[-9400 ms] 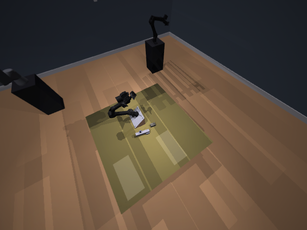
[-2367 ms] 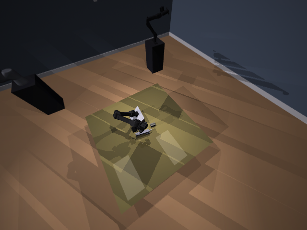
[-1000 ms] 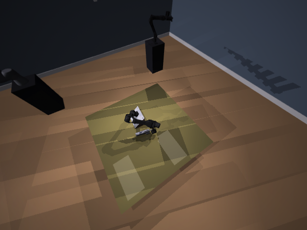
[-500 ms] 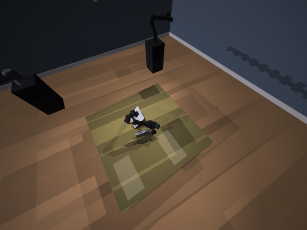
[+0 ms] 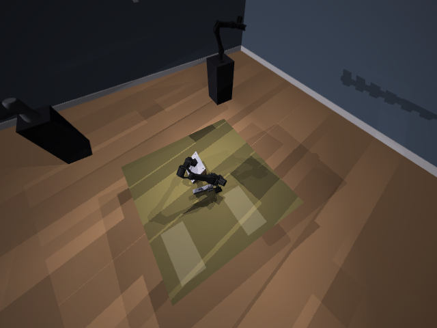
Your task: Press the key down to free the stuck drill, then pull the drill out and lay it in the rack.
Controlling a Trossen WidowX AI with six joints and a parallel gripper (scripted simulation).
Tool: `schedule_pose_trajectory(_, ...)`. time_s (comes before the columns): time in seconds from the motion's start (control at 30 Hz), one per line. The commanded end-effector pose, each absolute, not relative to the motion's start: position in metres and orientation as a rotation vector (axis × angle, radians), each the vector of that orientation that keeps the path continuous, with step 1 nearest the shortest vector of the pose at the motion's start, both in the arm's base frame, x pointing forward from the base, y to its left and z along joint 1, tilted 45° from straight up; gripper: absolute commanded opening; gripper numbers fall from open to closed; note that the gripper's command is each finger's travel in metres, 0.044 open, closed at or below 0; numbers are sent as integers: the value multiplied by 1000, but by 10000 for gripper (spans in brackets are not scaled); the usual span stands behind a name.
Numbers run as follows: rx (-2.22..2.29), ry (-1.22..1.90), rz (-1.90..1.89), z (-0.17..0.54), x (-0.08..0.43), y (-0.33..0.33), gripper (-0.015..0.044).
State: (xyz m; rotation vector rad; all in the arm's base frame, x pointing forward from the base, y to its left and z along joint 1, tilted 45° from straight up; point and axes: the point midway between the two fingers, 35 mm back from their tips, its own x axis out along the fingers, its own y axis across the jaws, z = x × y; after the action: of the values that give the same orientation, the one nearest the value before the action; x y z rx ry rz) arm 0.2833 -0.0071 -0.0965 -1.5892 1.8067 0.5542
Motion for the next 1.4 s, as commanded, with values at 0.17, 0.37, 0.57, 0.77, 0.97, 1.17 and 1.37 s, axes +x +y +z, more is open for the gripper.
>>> schedule_pose_trajectory(0.17,-1593,1816,555,-101,280,-18,440)
schedule_pose_trajectory(0.37,-1589,1811,553,-100,281,-15,309)
schedule_pose_trajectory(0.57,-1589,1811,553,-100,281,-15,151)
schedule_pose_trajectory(0.77,-1589,1811,553,-100,281,-15,13)
schedule_pose_trajectory(0.97,-1589,1811,553,-100,281,-14,0)
schedule_pose_trajectory(1.17,-1593,1816,555,-106,282,-10,0)
schedule_pose_trajectory(1.37,-1592,1815,556,-111,284,-5,0)
